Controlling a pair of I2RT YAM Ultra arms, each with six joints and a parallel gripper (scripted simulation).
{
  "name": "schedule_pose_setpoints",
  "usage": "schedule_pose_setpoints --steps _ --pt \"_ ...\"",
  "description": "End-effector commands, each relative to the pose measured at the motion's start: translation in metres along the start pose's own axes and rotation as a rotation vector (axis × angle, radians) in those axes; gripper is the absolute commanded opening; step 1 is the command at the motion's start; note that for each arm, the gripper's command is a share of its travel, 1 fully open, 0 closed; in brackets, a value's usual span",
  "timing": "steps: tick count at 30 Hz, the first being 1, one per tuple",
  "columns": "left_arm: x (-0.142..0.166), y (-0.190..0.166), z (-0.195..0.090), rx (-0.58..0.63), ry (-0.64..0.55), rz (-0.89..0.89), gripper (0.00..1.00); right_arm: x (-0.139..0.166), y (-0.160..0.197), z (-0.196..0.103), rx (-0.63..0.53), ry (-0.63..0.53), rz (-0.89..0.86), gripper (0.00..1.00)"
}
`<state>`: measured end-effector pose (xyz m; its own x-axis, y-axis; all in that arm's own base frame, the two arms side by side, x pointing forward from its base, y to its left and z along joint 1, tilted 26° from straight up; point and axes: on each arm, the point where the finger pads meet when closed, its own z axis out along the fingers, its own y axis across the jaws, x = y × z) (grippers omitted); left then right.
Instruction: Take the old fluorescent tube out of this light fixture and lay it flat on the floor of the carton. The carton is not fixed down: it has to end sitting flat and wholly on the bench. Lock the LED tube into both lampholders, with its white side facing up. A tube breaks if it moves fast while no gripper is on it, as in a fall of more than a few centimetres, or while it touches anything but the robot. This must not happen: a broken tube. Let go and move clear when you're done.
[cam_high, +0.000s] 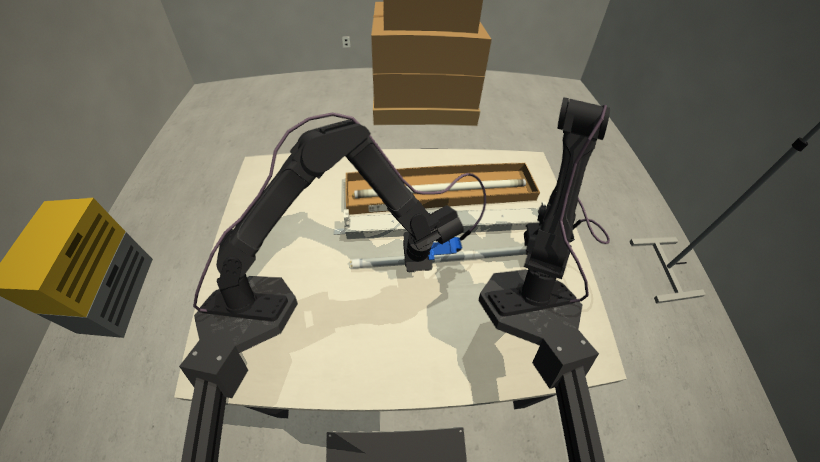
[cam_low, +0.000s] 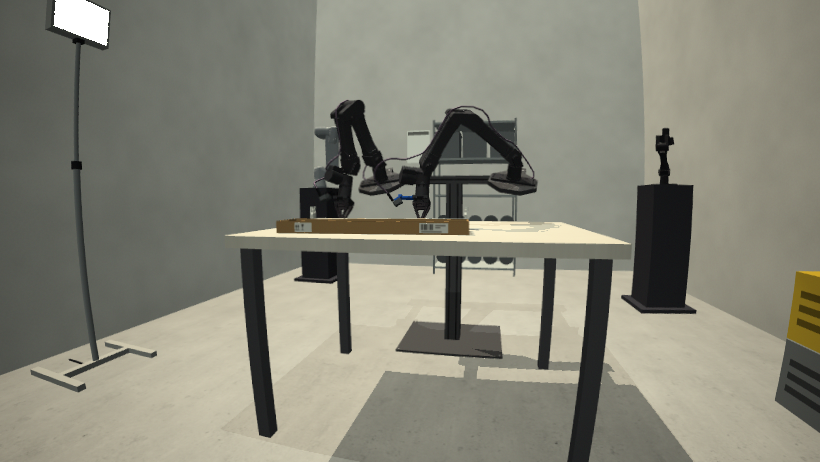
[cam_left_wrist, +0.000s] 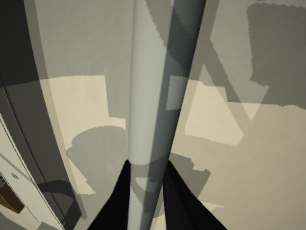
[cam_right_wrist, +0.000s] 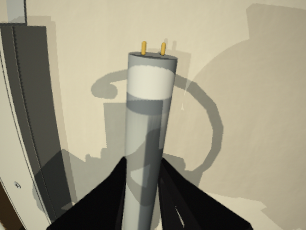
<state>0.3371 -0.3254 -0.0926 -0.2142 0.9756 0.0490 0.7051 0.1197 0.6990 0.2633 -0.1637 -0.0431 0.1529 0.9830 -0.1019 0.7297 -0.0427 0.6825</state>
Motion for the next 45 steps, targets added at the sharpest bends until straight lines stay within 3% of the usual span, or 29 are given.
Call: schedule_pose_setpoints --steps 1,4,5,22,23,26,28,31,38,39,45 --pt "-0.005 -0.003 -0.004 -0.112 -0.023 0.013 0.11 -0.005 0.014 0.001 -0.173 -0.030 -0.020 0.11" --pt "-0.005 -0.003 -0.003 -0.164 -0.024 0.014 0.11 -0.004 0.012 0.001 -0.218 -0.028 -0.019 0.11" --pt "-0.011 -0.003 -0.009 -0.096 -0.037 0.006 0.49 0.000 -0.012 -0.003 -0.057 -0.014 0.025 0.11" --pt "-0.017 0.006 -0.017 -0.109 -0.058 -0.016 0.49 -0.013 0.004 -0.004 -0.100 -0.054 0.004 0.11" --pt "0.002 -0.005 -0.020 -0.091 -0.008 0.006 0.49 -0.013 0.004 -0.004 -0.100 -0.054 0.004 0.11" --pt "-0.008 -0.001 -0.020 -0.097 -0.031 -0.004 0.49 -0.013 0.004 -0.004 -0.100 -0.054 0.004 0.11" --pt "0.004 -0.008 -0.029 -0.089 -0.001 0.009 0.49 -0.013 0.004 -0.004 -0.100 -0.054 0.004 0.11" --pt "-0.018 0.007 -0.049 -0.103 -0.038 -0.035 0.49 -0.013 0.004 -0.004 -0.100 -0.054 0.004 0.11" --pt "-0.019 0.005 -0.073 -0.105 -0.050 -0.042 0.49 -0.013 0.004 -0.004 -0.100 -0.054 0.004 0.11" --pt "-0.003 -0.006 -0.069 -0.097 -0.020 -0.009 0.49 -0.013 0.004 -0.004 -0.100 -0.054 0.004 0.11" --pt "0.001 -0.013 -0.057 -0.092 -0.013 0.013 0.49 -0.013 0.004 -0.004 -0.100 -0.054 0.004 0.11"
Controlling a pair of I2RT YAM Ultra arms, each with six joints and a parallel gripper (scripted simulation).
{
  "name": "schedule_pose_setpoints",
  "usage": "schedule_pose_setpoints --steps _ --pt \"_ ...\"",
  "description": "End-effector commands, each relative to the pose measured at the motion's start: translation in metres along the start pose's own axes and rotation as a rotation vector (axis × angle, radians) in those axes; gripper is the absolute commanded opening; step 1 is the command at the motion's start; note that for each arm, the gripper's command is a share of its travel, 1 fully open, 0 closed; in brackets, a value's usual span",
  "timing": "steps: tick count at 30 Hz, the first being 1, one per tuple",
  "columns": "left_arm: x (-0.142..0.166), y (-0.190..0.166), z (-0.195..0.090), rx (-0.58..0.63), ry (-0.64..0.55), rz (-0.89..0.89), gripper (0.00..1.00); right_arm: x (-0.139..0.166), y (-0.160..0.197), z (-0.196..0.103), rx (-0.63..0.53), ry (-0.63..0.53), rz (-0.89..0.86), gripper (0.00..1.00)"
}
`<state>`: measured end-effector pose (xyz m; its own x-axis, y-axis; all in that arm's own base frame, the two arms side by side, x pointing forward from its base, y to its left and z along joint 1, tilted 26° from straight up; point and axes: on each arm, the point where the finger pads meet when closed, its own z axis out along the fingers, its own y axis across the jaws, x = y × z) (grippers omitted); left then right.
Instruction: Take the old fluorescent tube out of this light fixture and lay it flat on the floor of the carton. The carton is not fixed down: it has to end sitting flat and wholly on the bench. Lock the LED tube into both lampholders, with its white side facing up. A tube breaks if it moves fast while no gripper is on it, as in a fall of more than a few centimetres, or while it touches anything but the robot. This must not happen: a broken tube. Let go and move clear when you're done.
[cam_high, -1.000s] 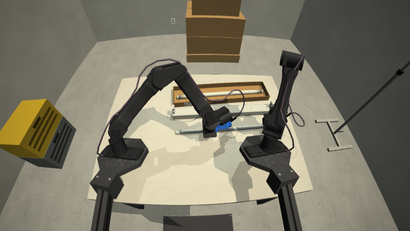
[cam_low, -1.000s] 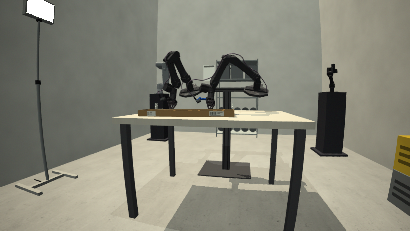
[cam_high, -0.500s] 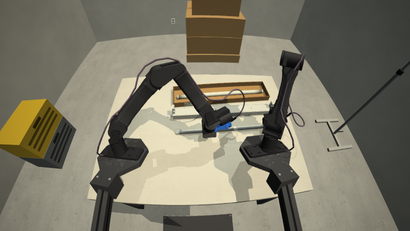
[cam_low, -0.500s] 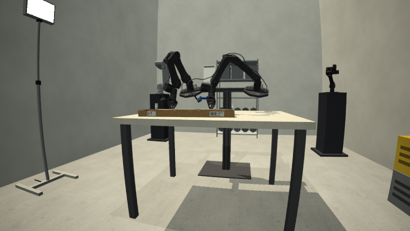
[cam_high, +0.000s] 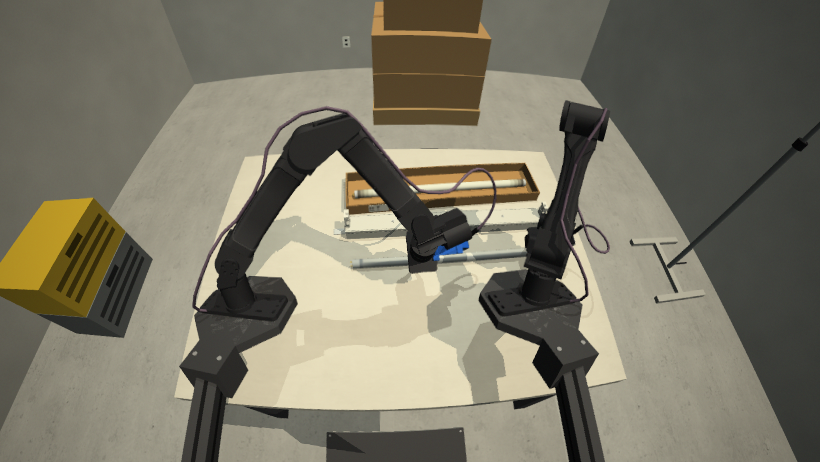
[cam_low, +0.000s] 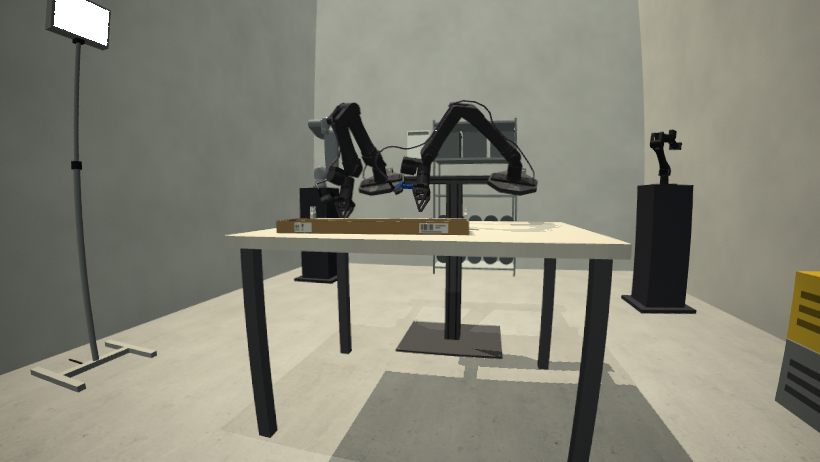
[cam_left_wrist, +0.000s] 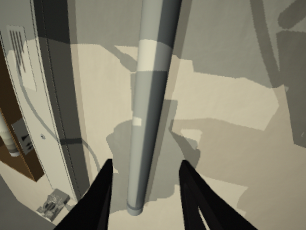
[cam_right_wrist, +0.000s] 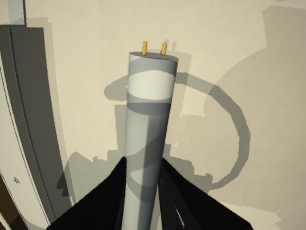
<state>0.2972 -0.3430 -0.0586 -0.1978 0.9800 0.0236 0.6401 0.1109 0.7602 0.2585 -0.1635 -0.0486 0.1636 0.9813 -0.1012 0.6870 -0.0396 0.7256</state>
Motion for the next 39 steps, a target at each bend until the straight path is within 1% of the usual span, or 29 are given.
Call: schedule_pose_setpoints --steps 1,4,8,17,21,39 --pt "0.005 -0.005 -0.003 -0.004 0.012 0.016 0.49 -0.013 0.012 -0.004 -0.040 -0.046 -0.005 0.11" --pt "-0.003 0.008 -0.003 -0.010 0.001 -0.020 0.49 -0.013 0.012 -0.004 -0.040 -0.046 -0.005 0.11" --pt "-0.009 0.006 -0.004 -0.012 -0.009 -0.019 0.49 -0.013 0.012 -0.004 -0.040 -0.046 -0.005 0.11" --pt "-0.007 0.004 0.000 -0.010 0.001 -0.017 0.49 -0.013 0.012 -0.004 -0.040 -0.046 -0.005 0.11" --pt "-0.007 0.010 -0.008 -0.014 -0.014 -0.026 0.49 -0.013 0.012 -0.004 -0.040 -0.046 -0.005 0.11" --pt "-0.006 0.011 -0.008 -0.014 -0.013 -0.028 0.49 -0.013 0.012 -0.004 -0.040 -0.046 -0.005 0.11"
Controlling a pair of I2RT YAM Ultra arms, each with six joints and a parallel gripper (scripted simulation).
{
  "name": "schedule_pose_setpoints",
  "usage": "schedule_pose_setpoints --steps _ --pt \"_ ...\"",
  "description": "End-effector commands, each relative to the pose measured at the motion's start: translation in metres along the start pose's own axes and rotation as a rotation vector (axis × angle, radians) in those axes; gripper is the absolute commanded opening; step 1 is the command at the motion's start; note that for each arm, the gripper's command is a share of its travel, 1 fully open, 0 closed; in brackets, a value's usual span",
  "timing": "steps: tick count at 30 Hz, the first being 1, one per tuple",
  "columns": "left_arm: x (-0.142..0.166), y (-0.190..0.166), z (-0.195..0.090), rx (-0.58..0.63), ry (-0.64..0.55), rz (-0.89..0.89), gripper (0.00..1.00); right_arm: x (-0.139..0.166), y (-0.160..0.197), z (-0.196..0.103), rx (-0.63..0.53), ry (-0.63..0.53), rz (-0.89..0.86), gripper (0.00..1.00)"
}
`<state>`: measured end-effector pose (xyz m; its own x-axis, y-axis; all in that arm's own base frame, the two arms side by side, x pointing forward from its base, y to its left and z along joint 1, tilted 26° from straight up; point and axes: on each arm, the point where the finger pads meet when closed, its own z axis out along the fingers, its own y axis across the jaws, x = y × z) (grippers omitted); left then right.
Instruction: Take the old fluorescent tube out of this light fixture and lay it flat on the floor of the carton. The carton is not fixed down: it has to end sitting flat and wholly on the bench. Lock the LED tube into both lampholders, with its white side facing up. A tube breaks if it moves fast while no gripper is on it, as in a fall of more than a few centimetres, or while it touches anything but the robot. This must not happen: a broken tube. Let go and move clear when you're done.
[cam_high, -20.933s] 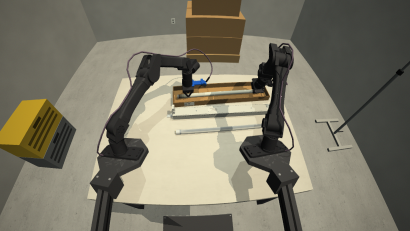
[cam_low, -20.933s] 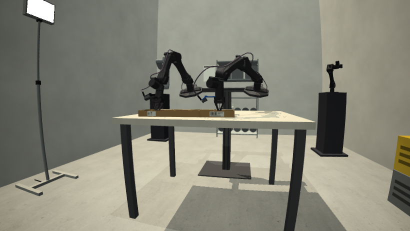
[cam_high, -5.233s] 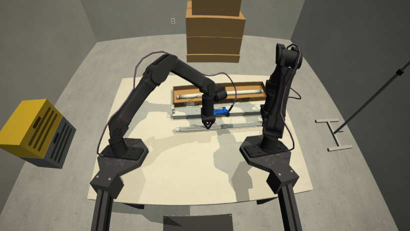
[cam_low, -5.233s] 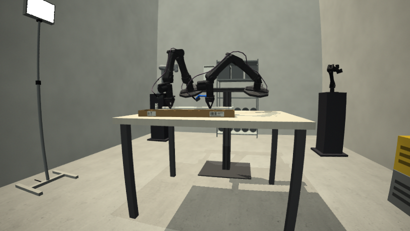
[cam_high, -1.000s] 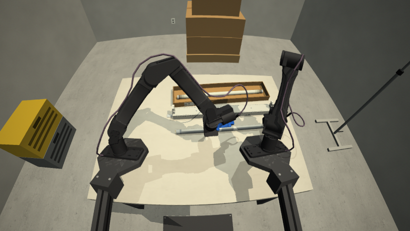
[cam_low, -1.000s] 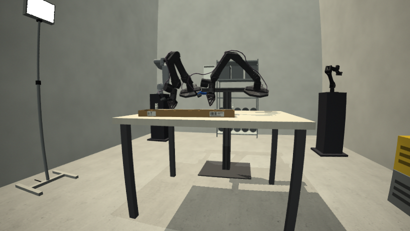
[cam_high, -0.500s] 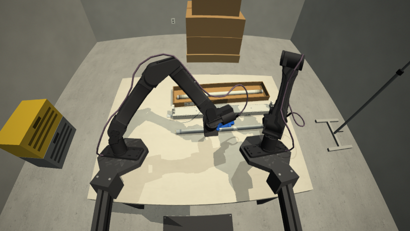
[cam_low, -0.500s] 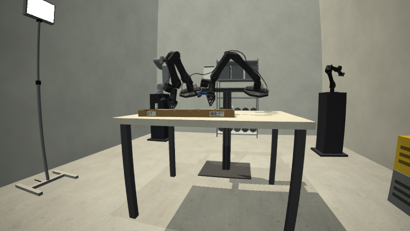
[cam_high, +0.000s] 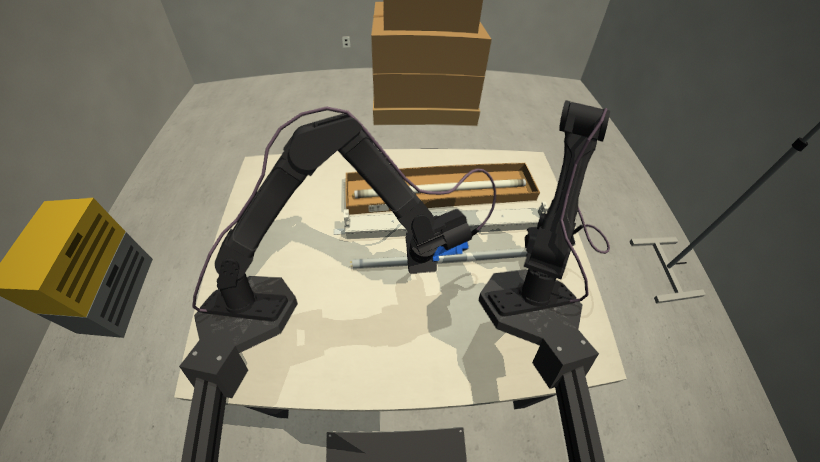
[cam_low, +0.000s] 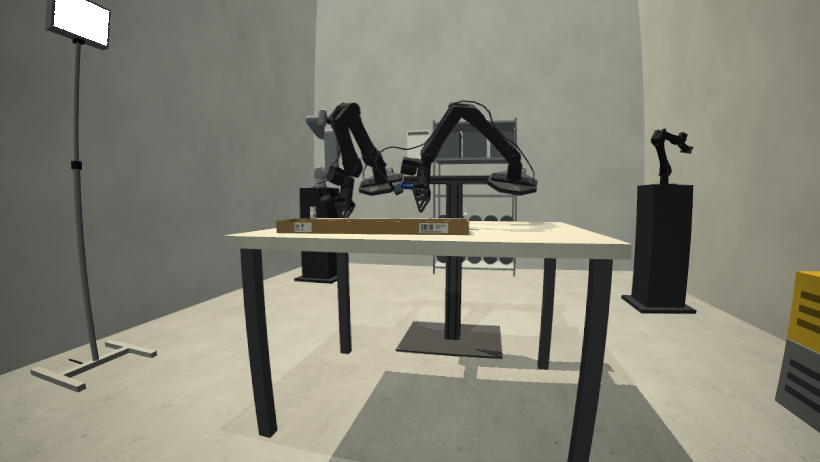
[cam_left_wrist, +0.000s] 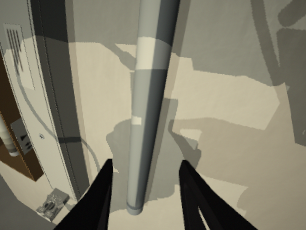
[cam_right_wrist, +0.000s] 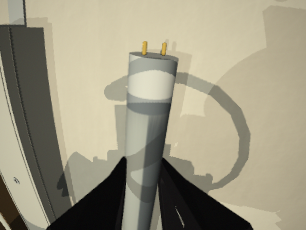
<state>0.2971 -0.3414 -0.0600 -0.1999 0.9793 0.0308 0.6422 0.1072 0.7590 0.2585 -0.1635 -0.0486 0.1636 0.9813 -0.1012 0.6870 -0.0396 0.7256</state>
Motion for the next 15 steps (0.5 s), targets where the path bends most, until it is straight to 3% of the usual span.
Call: schedule_pose_setpoints --steps 1,5,6,8,10,13,14,15 --pt "-0.008 0.012 -0.009 -0.016 -0.020 -0.032 0.49 -0.013 0.012 -0.004 -0.040 -0.046 -0.005 0.11" --pt "-0.007 0.013 -0.009 -0.016 -0.020 -0.032 0.49 -0.013 0.012 -0.004 -0.040 -0.046 -0.005 0.11" --pt "-0.015 0.027 -0.007 0.012 -0.030 -0.048 0.49 -0.013 0.012 -0.004 -0.040 -0.046 -0.005 0.11" --pt "-0.002 0.000 0.010 0.106 0.022 0.036 0.49 -0.013 0.012 -0.004 -0.040 -0.046 -0.005 0.11" --pt "-0.002 0.000 0.010 0.106 0.022 0.036 0.49 -0.013 0.012 -0.004 -0.040 -0.046 -0.005 0.11" --pt "-0.002 -0.005 0.011 0.259 0.039 0.078 0.49 -0.013 0.012 -0.004 -0.040 -0.046 -0.005 0.11" --pt "-0.006 -0.021 0.000 0.242 0.026 0.121 0.49 -0.013 0.012 -0.004 -0.040 -0.046 -0.005 0.11" --pt "-0.005 -0.004 0.011 0.234 0.035 0.070 0.49 -0.013 0.012 -0.004 -0.040 -0.046 -0.005 0.11"
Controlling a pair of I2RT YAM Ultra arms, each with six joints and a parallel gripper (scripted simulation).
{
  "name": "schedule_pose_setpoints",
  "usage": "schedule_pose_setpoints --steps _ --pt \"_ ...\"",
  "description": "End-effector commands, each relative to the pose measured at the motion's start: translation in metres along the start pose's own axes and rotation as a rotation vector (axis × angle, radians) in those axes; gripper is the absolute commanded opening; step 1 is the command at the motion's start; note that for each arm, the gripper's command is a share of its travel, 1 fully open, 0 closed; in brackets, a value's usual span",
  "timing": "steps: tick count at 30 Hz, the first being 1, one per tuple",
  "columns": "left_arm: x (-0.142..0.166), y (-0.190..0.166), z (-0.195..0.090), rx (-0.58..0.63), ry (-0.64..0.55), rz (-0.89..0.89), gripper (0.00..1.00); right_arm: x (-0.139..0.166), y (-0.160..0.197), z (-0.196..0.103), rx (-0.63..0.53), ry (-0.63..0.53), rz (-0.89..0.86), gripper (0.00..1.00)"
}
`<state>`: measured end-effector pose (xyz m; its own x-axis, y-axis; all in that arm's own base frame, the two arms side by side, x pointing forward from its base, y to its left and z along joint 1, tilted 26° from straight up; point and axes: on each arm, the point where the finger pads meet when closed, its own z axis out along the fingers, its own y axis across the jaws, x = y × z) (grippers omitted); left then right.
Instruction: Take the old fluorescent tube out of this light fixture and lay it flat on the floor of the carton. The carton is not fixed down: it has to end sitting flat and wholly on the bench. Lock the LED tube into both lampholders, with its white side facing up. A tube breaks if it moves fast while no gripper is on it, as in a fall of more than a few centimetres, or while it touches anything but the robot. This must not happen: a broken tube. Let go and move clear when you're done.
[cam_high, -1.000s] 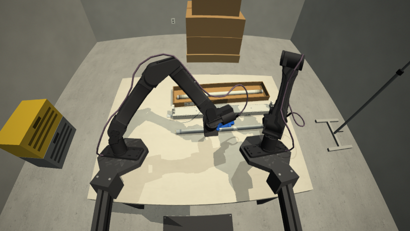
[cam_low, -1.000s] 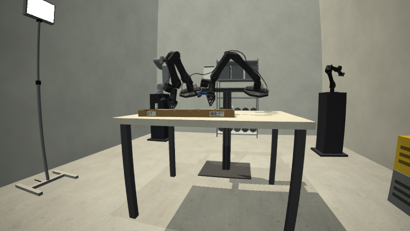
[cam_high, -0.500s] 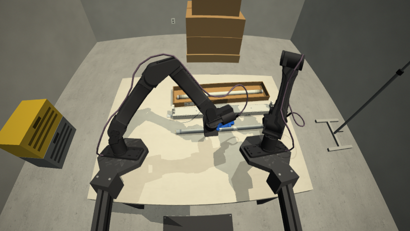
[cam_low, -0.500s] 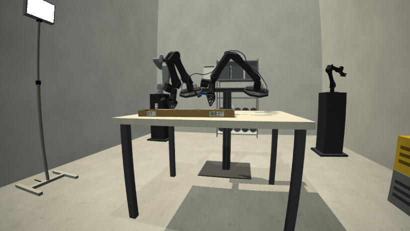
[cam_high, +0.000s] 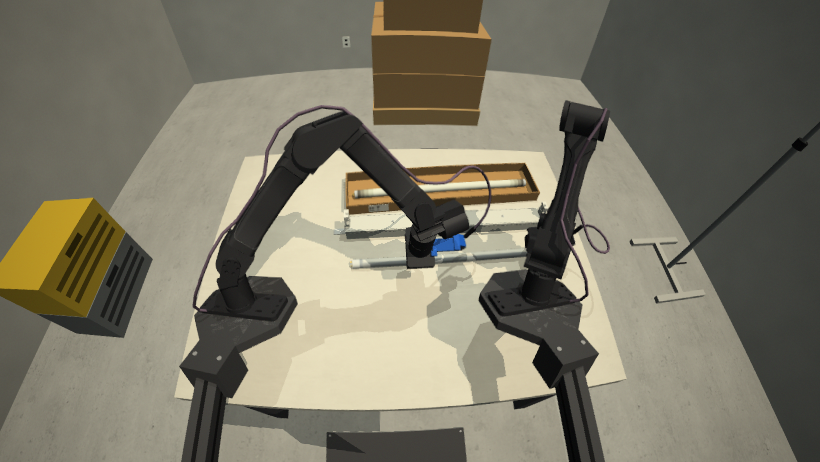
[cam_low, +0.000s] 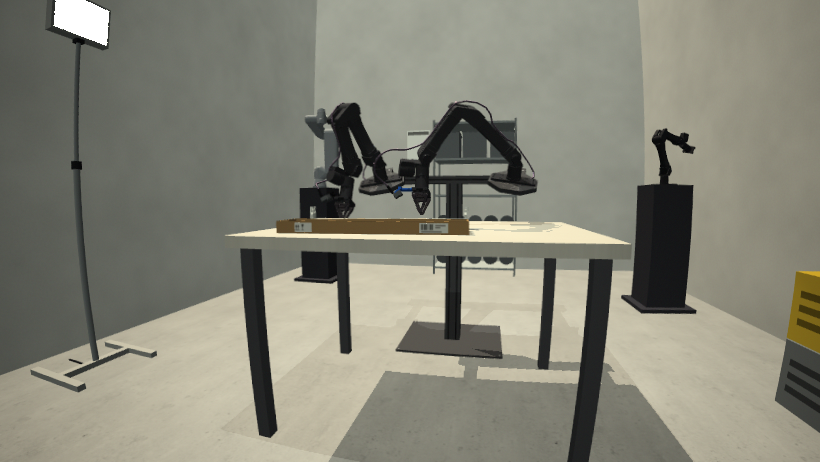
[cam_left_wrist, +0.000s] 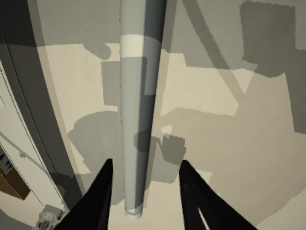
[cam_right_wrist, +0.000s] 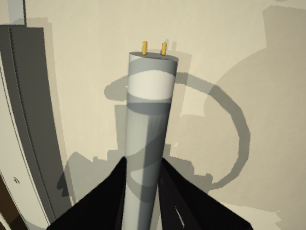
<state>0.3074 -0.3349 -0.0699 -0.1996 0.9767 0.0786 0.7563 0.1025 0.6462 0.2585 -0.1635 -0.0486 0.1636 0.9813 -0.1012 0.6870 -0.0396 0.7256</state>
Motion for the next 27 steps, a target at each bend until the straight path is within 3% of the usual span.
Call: schedule_pose_setpoints --steps 1,4,5,6,10,12,15,16,17,21,22,25,27 --pt "-0.008 -0.002 -0.003 0.095 0.006 0.039 0.49 -0.013 0.012 -0.004 -0.040 -0.046 -0.005 0.11" --pt "-0.005 0.002 0.001 0.231 0.018 0.052 0.49 -0.013 0.012 -0.004 -0.040 -0.046 -0.005 0.11" --pt "-0.008 -0.012 -0.004 0.214 0.018 0.084 0.49 -0.013 0.012 -0.004 -0.040 -0.046 -0.005 0.11" --pt "-0.008 0.004 0.002 0.202 0.015 0.042 0.49 -0.013 0.012 -0.004 -0.040 -0.046 -0.005 0.11" --pt "-0.004 0.010 0.002 0.346 0.019 0.047 0.49 -0.013 0.012 -0.004 -0.040 -0.046 -0.005 0.11" --pt "-0.004 0.010 0.002 0.346 0.019 0.047 0.49 -0.013 0.012 -0.004 -0.040 -0.046 -0.005 0.11" --pt "0.002 0.009 -0.003 0.514 0.022 0.055 0.49 -0.013 0.012 -0.004 -0.040 -0.046 -0.005 0.11" --pt "-0.007 -0.016 -0.010 0.466 0.025 0.117 0.49 -0.013 0.012 -0.004 -0.040 -0.046 -0.005 0.11" --pt "-0.007 0.014 0.002 0.425 0.015 0.041 0.49 -0.013 0.012 -0.004 -0.040 -0.046 -0.005 0.11" --pt "0.004 0.023 0.001 0.575 0.015 0.027 0.49 -0.013 0.012 -0.004 -0.040 -0.046 -0.005 0.11" --pt "0.000 0.008 -0.002 0.572 0.021 0.061 0.49 -0.013 0.012 -0.004 -0.040 -0.046 -0.005 0.11" --pt "0.006 0.030 0.002 0.624 0.009 0.012 0.49 -0.013 0.012 -0.004 -0.040 -0.046 -0.005 0.11" --pt "0.006 0.015 -0.009 0.710 0.008 0.045 0.49 -0.013 0.012 -0.004 -0.040 -0.046 -0.005 0.11"
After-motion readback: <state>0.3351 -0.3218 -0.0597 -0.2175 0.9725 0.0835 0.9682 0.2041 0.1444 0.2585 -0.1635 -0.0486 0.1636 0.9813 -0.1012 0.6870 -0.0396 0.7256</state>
